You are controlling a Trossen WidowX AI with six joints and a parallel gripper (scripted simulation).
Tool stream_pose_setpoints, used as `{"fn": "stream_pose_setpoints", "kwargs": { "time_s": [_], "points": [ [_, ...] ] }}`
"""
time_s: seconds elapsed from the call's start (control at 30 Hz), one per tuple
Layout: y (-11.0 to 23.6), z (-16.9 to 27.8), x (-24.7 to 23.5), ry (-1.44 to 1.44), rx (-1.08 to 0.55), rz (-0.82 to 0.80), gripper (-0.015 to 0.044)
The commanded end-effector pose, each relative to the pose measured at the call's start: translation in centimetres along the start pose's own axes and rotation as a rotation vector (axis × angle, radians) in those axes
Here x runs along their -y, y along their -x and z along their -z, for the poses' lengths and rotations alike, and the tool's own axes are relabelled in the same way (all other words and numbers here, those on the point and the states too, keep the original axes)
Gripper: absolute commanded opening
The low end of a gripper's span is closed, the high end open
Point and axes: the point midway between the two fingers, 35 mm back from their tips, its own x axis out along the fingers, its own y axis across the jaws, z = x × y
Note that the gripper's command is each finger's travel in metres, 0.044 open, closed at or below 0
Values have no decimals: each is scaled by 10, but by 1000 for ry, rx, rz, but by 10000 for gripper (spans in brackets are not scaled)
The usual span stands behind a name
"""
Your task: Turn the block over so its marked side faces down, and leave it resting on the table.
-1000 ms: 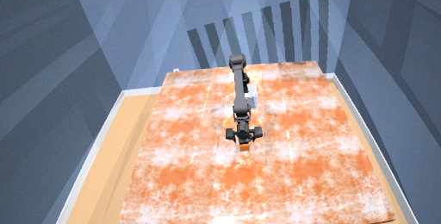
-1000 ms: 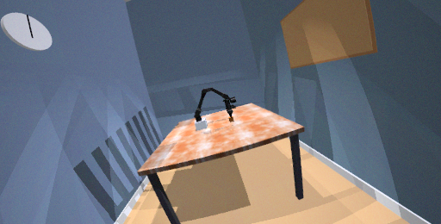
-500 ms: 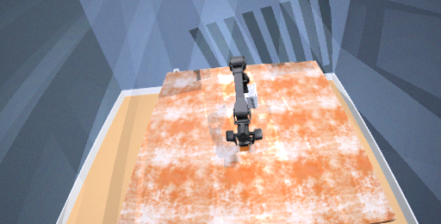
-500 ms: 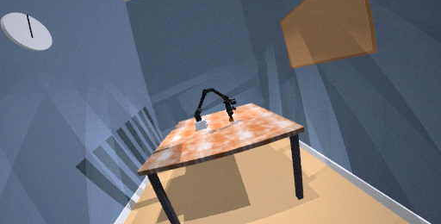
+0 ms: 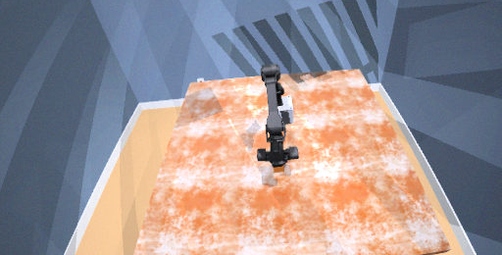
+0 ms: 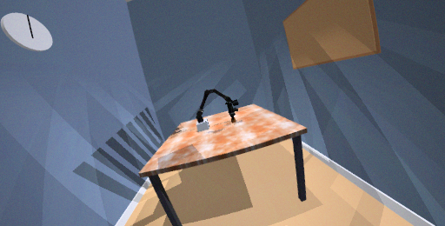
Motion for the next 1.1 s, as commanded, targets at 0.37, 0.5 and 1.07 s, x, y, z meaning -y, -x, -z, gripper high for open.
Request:
{"fn": "stream_pose_setpoints", "kwargs": {
  "time_s": [0.37, 0.5, 1.07],
  "points": [
    [18, 0, 0, 4, -3, 3, 0],
    [29, 1, 0, 4, -3, 3, 0],
    [21, -2, 0, 3, 157, 0, 0]
  ]
}}
